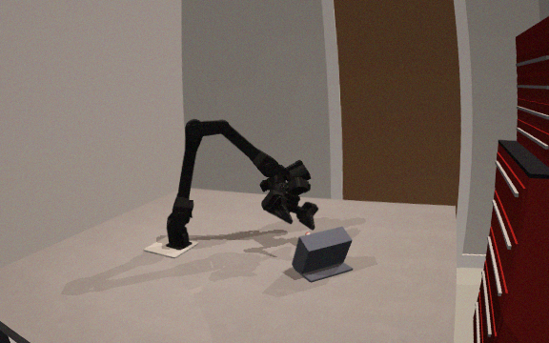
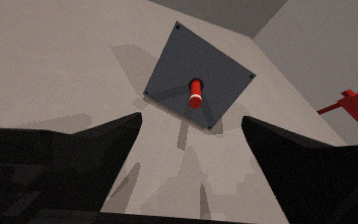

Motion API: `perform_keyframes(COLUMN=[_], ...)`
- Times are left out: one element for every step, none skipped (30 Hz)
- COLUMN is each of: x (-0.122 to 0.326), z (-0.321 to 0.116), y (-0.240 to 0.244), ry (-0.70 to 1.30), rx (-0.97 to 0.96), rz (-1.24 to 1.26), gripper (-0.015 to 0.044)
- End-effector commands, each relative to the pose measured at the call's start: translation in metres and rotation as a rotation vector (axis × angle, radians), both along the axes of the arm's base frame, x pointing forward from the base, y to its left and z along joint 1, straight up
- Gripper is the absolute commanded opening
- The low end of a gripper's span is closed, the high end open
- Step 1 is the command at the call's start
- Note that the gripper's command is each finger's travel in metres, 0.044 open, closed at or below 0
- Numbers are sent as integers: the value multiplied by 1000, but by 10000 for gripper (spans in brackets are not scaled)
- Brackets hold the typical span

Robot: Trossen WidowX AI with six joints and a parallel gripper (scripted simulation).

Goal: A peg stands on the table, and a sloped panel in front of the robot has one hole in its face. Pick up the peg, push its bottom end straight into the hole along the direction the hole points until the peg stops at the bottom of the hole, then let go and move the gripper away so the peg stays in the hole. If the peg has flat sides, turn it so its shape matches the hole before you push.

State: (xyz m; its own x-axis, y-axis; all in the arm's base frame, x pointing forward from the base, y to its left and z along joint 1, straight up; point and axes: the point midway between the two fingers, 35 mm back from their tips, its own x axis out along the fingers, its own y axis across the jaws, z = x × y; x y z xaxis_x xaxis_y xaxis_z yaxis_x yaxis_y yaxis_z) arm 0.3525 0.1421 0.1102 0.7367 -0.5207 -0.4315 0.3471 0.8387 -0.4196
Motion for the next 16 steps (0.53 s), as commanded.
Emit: perform_keyframes(x=[-4, -5, -7, -8, -10, -11, -11, -11, -12, -12, -13, -13, -14, -14, -15, -16], z=[4, 4, 5, 5, 6, 6, 6, 7, 8, 9, 11, 12, 13, 15, 16, 17], y=[4, 5, 6, 6, 7, 8, 8, 8, 9, 9, 9, 10, 10, 11, 11, 11], ry=[-9, -9, -9, -10, -10, -11, -11, -11, -11, -11, -11, -11, -11, -11, -11, -11], rx=[2, 2, 1, 1, 0, 0, 0, 0, 0, 0, 0, 0, 0, 0, 0, 0], rz=[-1, 0, 0, 1, 1, 1, 1, 1, 1, 2, 2, 2, 2, 2, 2, 2], gripper=[440, 440, 440, 440, 440, 440, 440, 440, 440, 440, 440, 440, 440, 440, 440, 440])
